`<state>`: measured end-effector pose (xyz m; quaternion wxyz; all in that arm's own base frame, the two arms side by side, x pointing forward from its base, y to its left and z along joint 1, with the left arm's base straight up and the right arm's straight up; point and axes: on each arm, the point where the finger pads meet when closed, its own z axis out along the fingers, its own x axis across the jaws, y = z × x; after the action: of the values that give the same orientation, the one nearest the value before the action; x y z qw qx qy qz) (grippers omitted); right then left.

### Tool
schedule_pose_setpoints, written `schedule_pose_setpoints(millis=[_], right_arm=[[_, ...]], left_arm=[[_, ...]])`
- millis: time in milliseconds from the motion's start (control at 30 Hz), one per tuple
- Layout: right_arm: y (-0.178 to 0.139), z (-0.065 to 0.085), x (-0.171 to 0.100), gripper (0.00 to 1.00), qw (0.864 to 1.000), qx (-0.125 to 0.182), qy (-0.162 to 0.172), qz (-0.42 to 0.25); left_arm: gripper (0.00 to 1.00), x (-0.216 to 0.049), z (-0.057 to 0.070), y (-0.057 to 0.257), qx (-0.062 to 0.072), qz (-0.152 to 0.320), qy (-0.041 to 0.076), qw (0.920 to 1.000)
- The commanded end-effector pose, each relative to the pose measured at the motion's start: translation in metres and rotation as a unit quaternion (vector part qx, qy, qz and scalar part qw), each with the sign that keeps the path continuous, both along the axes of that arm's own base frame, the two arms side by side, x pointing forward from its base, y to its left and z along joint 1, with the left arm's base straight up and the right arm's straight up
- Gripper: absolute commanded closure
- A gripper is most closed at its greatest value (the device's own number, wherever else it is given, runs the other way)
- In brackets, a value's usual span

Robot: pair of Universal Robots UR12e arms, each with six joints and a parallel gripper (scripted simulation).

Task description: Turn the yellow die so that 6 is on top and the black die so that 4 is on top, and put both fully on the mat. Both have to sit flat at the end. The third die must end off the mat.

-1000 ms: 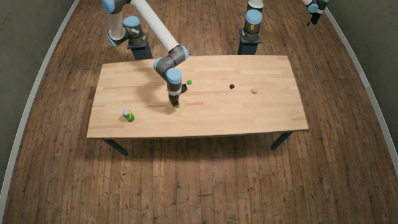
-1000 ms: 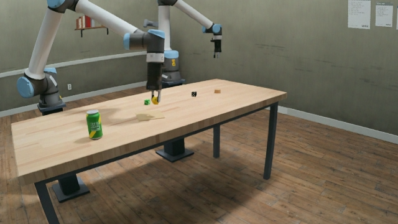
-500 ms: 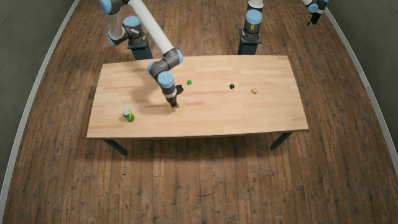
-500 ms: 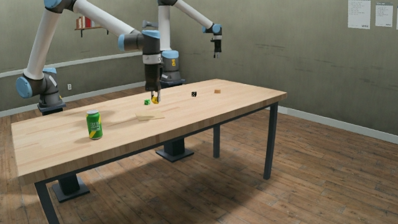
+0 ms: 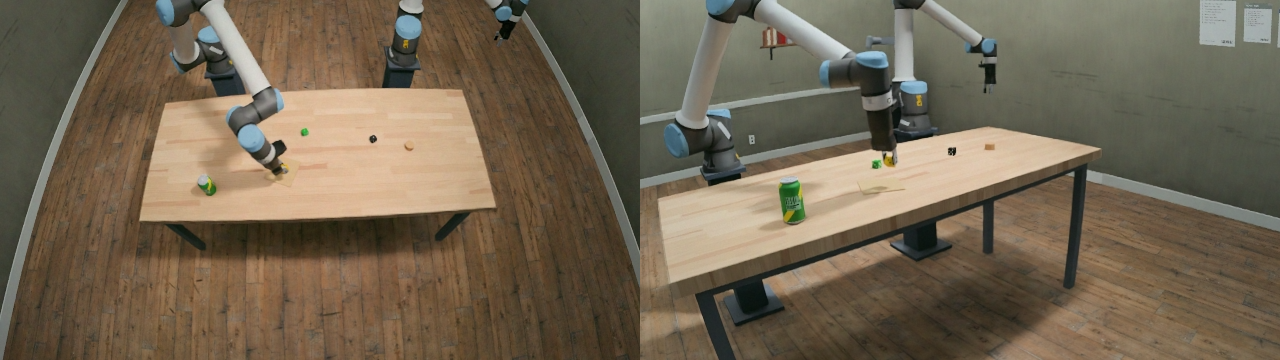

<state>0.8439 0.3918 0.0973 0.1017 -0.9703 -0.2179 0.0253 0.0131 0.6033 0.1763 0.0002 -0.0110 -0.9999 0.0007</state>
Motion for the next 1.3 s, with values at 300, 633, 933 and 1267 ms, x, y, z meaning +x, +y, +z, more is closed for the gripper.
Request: schedule_pose_setpoints(millis=[300, 633, 933, 1267], right_arm=[[0.0004, 0.0026, 0.0009, 0.43, 1.0, 0.027, 0.01, 0.0], [-0.0001, 0.0, 0.0004, 0.43, 0.996, 0.082, 0.039, 0.001], [-0.0021, 0.0016, 0.0021, 0.43, 0.988, 0.141, 0.064, 0.0], [-0.0019, 0.0005, 0.0016, 0.43, 0.985, 0.157, 0.073, 0.001]], left_arm=[[0.0, 0.0002, 0.0008, 0.0006, 0.001, 0.0, 0.0, 1.0], [0.0, 0.0002, 0.0008, 0.0006, 0.001, 0.0, 0.0, 1.0], [0.0, 0.0002, 0.0008, 0.0006, 0.001, 0.0, 0.0, 1.0], [0.0, 0.0002, 0.0008, 0.0006, 0.001, 0.0, 0.0, 1.0]])
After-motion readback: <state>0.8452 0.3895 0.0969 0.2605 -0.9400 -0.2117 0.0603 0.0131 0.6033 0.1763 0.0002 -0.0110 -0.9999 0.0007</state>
